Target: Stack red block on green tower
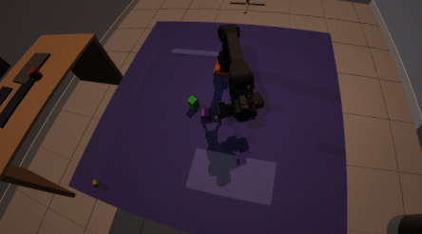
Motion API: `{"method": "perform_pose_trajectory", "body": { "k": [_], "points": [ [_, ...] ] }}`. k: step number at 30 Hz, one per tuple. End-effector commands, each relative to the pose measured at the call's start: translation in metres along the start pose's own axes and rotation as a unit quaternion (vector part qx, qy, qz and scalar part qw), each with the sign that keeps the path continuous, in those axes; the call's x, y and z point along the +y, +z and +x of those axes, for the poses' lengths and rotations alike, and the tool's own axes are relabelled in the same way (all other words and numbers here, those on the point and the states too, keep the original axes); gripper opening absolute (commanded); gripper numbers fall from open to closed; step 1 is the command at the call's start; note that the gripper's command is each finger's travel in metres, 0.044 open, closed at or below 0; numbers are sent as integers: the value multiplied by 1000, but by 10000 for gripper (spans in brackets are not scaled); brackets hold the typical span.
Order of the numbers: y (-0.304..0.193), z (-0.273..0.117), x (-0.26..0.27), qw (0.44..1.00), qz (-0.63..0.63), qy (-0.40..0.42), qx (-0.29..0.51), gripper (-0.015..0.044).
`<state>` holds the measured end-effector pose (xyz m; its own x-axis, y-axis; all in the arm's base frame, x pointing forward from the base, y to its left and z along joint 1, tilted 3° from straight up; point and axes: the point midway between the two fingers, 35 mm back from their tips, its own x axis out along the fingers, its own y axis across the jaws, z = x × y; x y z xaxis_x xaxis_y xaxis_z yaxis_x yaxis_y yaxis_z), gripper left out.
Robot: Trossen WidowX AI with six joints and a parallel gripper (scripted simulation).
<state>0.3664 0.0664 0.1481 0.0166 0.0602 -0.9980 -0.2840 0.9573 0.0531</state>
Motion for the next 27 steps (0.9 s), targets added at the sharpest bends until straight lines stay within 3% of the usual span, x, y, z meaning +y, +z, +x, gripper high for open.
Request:
{"method": "perform_pose_trajectory", "body": {
  "k": [1,7,27],
  "points": [
    [0,-5,0,1000,-2,-2,0,0],
    [-2,-6,-4,1000,-2,-2,1,0],
    [-66,-9,-113,1000,-2,-8,3,0]
  ]
}}
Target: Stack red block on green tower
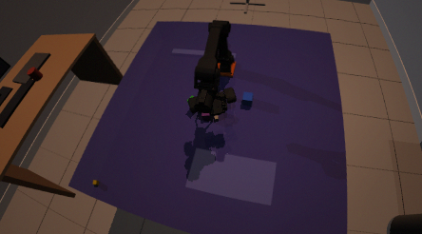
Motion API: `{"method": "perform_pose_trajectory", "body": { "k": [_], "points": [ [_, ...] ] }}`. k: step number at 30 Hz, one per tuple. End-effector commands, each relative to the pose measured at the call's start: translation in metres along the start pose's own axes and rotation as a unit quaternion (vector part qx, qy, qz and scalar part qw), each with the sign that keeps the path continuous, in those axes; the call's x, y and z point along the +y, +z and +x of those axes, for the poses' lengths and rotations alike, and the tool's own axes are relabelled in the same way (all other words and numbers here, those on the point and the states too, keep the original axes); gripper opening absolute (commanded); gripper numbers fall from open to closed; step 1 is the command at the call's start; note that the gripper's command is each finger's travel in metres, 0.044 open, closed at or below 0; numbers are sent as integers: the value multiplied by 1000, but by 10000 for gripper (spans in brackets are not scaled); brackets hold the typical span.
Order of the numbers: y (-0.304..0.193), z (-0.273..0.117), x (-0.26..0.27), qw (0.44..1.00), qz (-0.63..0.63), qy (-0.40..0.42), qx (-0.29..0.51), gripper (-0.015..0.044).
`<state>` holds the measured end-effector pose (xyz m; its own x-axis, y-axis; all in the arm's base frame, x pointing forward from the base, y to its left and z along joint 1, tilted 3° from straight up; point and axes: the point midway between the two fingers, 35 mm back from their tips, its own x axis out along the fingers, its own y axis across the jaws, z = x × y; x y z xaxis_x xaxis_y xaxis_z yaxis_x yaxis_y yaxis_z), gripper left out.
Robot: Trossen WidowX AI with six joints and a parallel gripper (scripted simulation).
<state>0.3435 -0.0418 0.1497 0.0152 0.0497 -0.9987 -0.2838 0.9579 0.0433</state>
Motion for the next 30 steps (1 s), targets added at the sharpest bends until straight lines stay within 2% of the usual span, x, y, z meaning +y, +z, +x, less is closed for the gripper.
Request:
{"method": "perform_pose_trajectory", "body": {
  "k": [1,22,30],
  "points": [
    [-18,0,-20,1000,-2,-3,1,0],
    [-115,2,-88,1000,-1,-4,5,0],
    [-122,13,-91,1000,-1,-4,5,0]
  ]
}}
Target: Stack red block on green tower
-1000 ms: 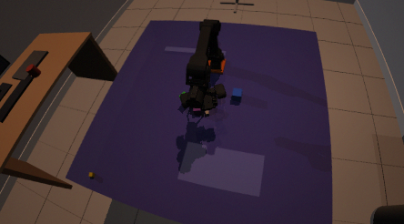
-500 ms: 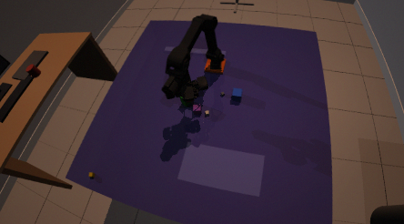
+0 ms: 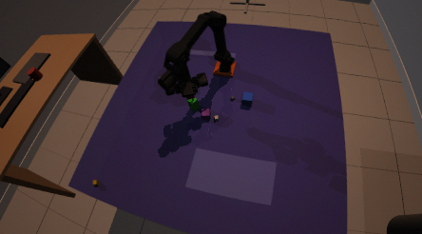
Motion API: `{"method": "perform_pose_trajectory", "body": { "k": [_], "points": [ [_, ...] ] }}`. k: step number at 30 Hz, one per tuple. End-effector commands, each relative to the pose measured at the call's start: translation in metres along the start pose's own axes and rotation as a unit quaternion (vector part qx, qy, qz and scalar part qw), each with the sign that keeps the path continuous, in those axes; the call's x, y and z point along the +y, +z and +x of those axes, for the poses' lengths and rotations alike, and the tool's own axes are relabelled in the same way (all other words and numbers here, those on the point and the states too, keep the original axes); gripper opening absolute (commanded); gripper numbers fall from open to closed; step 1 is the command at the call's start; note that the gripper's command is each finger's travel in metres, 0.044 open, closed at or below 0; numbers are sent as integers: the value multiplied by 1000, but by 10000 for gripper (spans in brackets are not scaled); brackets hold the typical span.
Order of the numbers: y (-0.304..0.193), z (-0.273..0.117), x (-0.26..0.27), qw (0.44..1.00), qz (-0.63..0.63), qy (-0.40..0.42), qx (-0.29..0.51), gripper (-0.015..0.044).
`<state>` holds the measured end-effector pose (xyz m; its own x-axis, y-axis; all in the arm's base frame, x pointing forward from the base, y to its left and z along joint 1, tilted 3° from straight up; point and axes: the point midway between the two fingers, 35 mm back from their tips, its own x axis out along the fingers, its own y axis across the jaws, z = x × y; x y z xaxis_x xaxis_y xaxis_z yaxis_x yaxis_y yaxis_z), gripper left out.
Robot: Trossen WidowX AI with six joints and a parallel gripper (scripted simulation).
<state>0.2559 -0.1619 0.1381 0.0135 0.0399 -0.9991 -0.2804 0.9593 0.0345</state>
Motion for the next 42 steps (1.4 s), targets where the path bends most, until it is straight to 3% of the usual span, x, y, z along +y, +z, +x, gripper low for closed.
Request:
{"method": "perform_pose_trajectory", "body": {
  "k": [1,14,42],
  "points": [
    [-4,11,0,1000,-3,1,3,0],
    [-4,44,0,1000,-3,1,3,0],
    [-4,45,0,1000,-3,1,3,0]
  ]
}}
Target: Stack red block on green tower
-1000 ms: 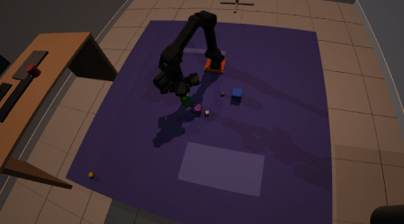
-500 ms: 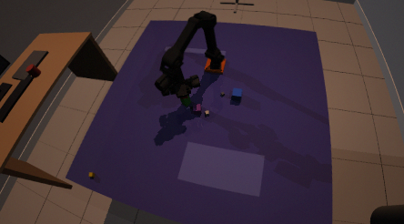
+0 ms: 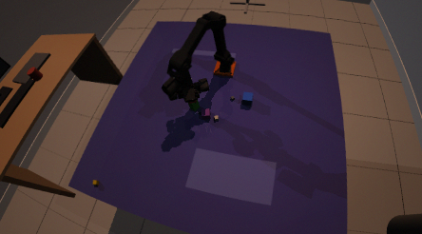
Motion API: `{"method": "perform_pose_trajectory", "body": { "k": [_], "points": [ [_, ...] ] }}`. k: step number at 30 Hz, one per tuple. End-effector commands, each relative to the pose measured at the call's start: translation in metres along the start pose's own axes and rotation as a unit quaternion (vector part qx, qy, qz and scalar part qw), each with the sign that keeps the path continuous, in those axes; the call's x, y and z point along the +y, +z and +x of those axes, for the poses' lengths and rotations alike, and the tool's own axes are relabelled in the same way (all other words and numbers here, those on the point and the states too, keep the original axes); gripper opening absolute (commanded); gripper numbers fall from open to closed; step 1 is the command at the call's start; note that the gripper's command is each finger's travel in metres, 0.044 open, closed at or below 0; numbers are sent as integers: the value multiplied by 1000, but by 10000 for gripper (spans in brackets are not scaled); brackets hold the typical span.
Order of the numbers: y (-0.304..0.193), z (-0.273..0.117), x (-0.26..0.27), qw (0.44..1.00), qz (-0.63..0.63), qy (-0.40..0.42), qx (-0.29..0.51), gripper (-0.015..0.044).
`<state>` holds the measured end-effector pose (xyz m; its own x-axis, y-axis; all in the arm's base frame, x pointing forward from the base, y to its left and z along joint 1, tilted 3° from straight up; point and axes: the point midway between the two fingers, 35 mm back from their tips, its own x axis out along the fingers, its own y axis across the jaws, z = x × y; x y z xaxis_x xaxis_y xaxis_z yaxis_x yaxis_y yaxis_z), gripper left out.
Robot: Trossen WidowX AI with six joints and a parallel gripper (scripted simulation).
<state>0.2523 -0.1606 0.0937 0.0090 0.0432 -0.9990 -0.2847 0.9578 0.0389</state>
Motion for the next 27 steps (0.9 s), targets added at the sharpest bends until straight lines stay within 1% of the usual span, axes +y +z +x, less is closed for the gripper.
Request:
{"method": "perform_pose_trajectory", "body": {
  "k": [1,7,23,24,27],
  "points": [
    [0,1,-1,1000,-1,-2,1,0],
    [0,-3,-1,1000,-1,-2,1,0],
    [0,0,0,1000,0,0,0,420],
    [0,0,0,1000,0,0,0,440],
    [0,0,0,1000,0,0,0,440]
  ]
}}
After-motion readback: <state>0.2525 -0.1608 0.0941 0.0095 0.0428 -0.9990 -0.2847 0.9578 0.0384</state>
